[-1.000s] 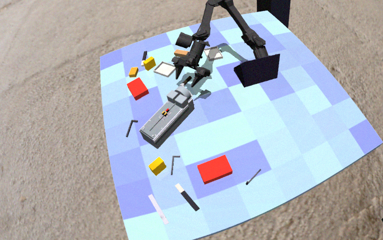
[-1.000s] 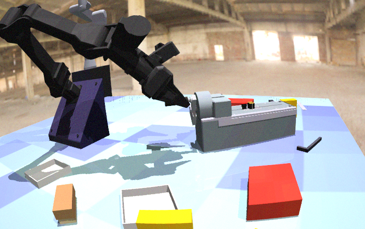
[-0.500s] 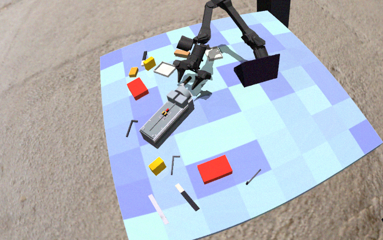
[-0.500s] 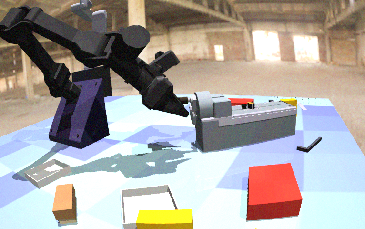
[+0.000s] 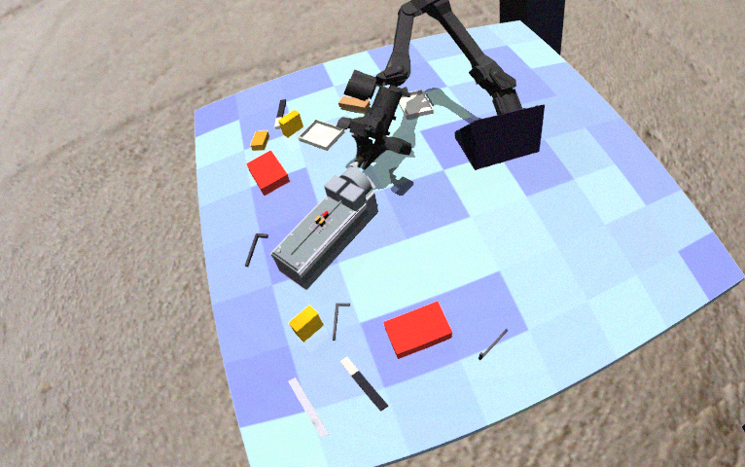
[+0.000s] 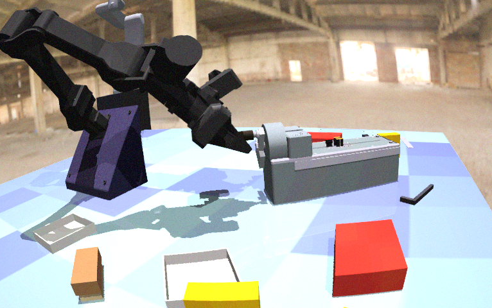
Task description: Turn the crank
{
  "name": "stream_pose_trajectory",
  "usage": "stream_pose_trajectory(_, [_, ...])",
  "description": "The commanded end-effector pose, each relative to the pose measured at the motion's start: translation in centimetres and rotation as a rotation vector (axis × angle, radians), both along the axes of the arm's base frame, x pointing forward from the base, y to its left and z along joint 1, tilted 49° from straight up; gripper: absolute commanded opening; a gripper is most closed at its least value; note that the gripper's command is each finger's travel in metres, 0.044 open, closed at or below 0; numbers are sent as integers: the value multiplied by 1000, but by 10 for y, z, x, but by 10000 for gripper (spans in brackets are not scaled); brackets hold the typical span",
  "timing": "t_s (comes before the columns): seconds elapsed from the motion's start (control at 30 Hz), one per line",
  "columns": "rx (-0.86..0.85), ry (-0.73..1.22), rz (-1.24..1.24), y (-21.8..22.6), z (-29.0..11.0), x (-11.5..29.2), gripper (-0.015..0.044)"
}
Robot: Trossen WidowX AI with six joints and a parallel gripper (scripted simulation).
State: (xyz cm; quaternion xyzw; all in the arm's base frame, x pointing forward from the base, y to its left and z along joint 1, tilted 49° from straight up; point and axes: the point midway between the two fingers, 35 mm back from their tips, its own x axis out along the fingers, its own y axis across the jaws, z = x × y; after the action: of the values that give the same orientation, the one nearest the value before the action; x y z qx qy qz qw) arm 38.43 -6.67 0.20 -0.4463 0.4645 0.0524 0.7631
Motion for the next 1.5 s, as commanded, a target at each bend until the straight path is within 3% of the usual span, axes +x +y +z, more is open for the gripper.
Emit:
stream_pose_trajectory(0.0, [0,1,3,0,0,0,0])
stream_pose_trajectory(1.47, [2,2,3,23,-28,-21,0])
